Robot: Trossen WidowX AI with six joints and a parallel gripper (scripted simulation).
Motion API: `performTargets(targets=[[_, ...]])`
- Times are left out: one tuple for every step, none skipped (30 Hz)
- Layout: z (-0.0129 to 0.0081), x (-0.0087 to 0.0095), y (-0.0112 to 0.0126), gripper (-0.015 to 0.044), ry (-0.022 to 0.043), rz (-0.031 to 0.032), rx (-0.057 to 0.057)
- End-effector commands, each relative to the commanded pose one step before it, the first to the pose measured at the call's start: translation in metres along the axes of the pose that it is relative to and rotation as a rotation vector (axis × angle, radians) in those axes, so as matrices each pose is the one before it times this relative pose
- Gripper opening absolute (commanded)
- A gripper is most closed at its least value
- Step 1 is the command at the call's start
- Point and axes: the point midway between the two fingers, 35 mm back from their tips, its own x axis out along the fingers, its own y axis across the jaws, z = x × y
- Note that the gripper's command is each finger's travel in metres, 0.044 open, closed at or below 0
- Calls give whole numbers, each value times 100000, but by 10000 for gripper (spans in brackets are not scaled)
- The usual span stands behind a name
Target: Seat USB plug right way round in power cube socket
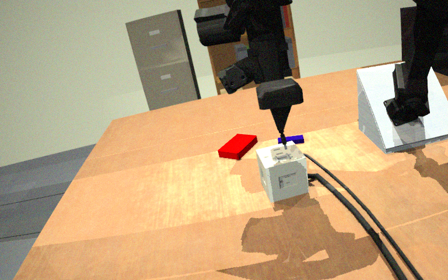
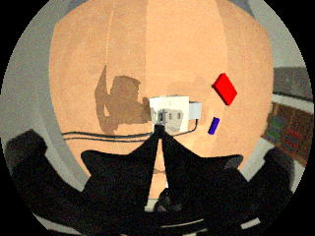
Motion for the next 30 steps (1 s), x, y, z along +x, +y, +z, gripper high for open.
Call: performTargets(targets=[[12, 4, -18, 0, -107, -97, 8382], [0, 0, 0, 0, 0, 0, 2618], [0, 0, 0, 0, 0, 0, 2618], [0, 0, 0, 0, 0, 0, 2618], [0, 0, 0, 0, 0, 0, 2618], [0, 0, 0, 0, 0, 0, 2618], [0, 0, 0, 0, 0, 0, 2618], [0, 0, 0, 0, 0, 0, 2618], [0, 0, 0, 0, 0, 0, 2618], [0, 0, 0, 0, 0, 0, 2618], [0, 0, 0, 0, 0, 0, 2618], [0, 0, 0, 0, 0, 0, 2618], [0, 0, 0, 0, 0, 0, 2618], [0, 0, 0, 0, 0, 0, 2618], [0, 0, 0, 0, 0, 0, 2618], [0, 0, 0, 0, 0, 0, 2618], [0, 0, 0, 0, 0, 0, 2618], [0, 0, 0, 0, 0, 0, 2618], [0, 0, 0, 0, 0, 0, 2618], [0, 0, 0, 0, 0, 0, 2618], [0, 0, 0, 0, 0, 0, 2618], [0, 0, 0, 0, 0, 0, 2618], [0, 0, 0, 0, 0, 0, 2618], [0, 0, 0, 0, 0, 0, 2618], [0, 0, 0, 0, 0, 0, 2618], [0, 0, 0, 0, 0, 0, 2618], [0, 0, 0, 0, 0, 0, 2618], [0, 0, 0, 0, 0, 0, 2618], [0, 0, 0, 0, 0, 0, 2618], [0, 0, 0, 0, 0, 0, 2618]])
